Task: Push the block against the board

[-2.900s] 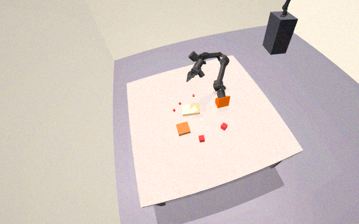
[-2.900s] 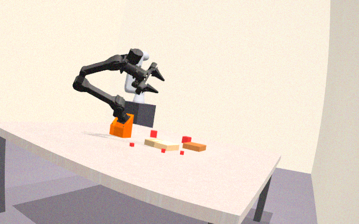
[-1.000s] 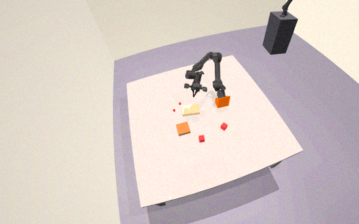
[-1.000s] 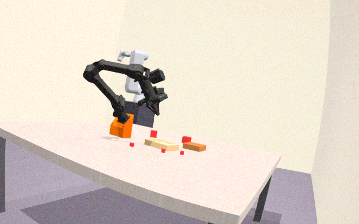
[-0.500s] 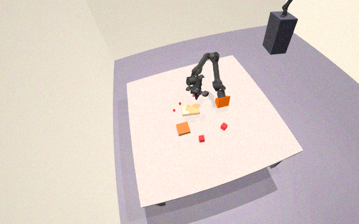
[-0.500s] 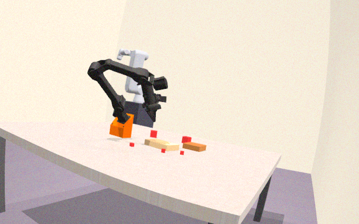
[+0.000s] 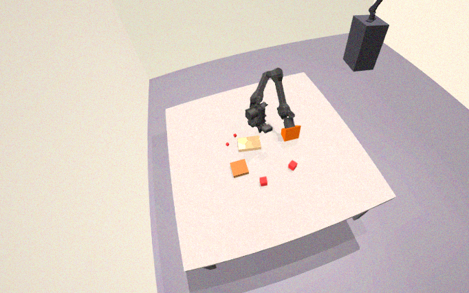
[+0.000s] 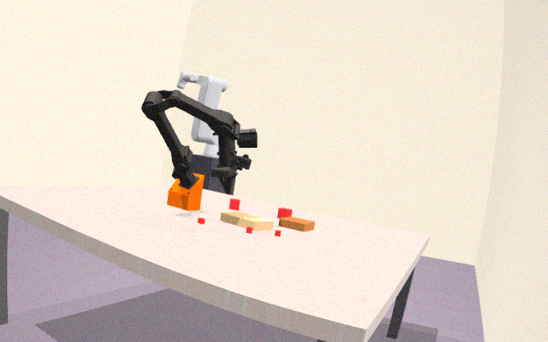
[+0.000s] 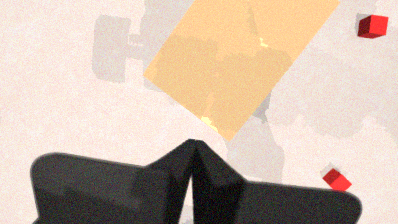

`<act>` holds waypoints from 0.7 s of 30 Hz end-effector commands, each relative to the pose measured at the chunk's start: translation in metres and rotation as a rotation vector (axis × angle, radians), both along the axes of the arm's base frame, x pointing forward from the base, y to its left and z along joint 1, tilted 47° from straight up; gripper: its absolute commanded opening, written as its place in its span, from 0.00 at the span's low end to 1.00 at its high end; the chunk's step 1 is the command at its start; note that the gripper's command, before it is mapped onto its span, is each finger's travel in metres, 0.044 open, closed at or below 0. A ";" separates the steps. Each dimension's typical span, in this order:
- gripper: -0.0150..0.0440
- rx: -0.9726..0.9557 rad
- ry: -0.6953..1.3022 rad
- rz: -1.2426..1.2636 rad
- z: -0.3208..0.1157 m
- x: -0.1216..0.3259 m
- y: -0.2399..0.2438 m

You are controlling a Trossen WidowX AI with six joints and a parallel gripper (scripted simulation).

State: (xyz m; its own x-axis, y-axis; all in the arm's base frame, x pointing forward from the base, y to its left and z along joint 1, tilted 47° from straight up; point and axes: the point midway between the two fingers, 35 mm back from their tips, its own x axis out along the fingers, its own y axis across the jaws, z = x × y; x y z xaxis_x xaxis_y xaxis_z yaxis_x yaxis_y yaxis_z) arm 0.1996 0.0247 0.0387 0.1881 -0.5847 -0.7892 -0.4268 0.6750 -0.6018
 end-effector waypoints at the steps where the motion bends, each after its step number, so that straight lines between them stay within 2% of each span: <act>1: 0.25 -0.024 -0.048 -0.102 -0.005 -0.005 -0.007; 13: 0.25 -0.091 -0.253 -0.422 -0.016 -0.019 -0.026; 18: 0.25 -0.094 -0.265 -0.437 -0.017 -0.020 -0.028; 21: 0.25 -0.091 -0.264 -0.436 -0.037 -0.015 -0.046</act>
